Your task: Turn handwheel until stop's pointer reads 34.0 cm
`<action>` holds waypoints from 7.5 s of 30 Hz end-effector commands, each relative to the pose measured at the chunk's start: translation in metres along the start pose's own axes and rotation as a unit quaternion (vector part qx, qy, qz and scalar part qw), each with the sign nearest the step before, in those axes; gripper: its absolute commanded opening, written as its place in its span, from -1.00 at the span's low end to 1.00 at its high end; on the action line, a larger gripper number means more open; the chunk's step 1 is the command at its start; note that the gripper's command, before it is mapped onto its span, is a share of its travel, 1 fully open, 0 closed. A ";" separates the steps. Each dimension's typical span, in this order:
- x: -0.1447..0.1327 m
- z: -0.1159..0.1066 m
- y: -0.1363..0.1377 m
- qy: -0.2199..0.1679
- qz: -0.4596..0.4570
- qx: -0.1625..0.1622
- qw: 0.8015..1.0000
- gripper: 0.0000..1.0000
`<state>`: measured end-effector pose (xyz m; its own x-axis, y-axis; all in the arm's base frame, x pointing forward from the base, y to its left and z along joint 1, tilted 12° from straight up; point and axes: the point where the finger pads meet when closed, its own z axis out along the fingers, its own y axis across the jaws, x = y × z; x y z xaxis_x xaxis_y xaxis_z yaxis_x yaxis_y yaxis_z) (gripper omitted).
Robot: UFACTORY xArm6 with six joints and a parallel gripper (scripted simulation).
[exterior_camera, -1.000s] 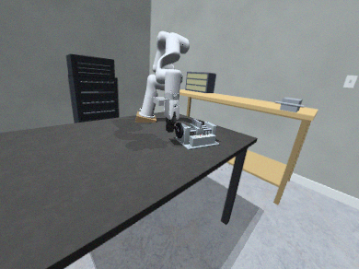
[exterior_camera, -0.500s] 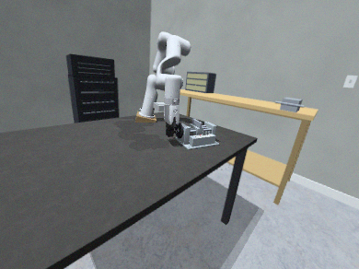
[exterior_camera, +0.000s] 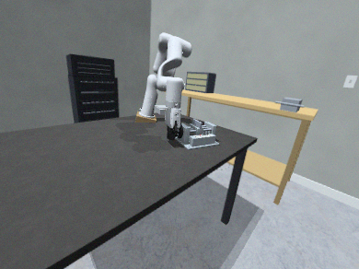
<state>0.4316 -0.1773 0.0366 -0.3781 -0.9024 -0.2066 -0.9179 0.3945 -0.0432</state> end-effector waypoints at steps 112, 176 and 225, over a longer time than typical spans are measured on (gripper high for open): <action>0.000 -0.015 -0.030 0.000 0.000 0.003 1.000 -0.88; 0.000 -0.013 0.017 0.000 0.000 0.003 1.000 -0.88; 0.000 -0.040 -0.033 0.000 0.000 0.003 1.000 -0.88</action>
<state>0.4593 -0.1963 0.0689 -0.3777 -0.9028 -0.2057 -0.9172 0.3952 -0.0503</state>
